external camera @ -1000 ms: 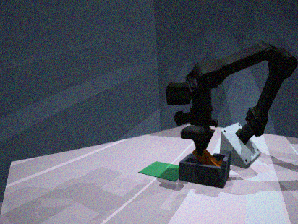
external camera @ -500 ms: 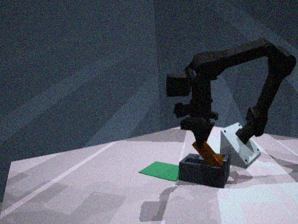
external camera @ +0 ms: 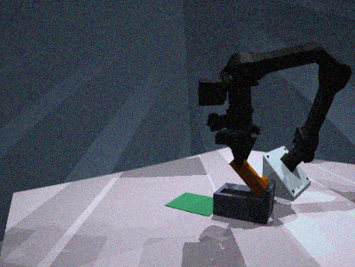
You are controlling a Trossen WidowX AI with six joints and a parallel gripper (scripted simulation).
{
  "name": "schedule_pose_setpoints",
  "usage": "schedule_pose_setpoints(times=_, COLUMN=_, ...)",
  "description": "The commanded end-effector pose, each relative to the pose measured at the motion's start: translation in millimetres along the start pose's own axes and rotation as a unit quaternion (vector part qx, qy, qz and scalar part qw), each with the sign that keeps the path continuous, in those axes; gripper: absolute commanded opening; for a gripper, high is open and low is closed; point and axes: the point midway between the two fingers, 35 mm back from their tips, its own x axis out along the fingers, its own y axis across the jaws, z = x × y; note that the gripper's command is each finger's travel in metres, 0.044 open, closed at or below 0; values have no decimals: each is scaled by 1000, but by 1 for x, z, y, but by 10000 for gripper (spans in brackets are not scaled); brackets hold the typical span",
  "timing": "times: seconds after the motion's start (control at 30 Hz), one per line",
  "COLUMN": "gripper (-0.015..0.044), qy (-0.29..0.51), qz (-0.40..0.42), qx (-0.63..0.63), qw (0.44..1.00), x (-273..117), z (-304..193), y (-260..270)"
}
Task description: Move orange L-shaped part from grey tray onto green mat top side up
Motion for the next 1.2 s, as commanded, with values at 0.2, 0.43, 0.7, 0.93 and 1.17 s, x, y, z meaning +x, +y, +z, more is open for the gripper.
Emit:
schedule_pose_setpoints(times=0.2, gripper=0, qy=-2, qz=0, qx=-3, qw=1000, x=-16, z=1, y=1)
schedule_pose_setpoints(times=0.43, gripper=0, qy=-2, qz=0, qx=-3, qw=1000, x=-18, z=1, y=0)
schedule_pose_setpoints(times=0.7, gripper=0, qy=-3, qz=0, qx=-3, qw=1000, x=-19, z=16, y=-1)
schedule_pose_setpoints(times=0.93, gripper=0, qy=-3, qz=0, qx=-3, qw=1000, x=-18, z=44, y=-3)
schedule_pose_setpoints(times=1.17, gripper=0, qy=-4, qz=0, qx=-3, qw=1000, x=-18, z=72, y=-6)
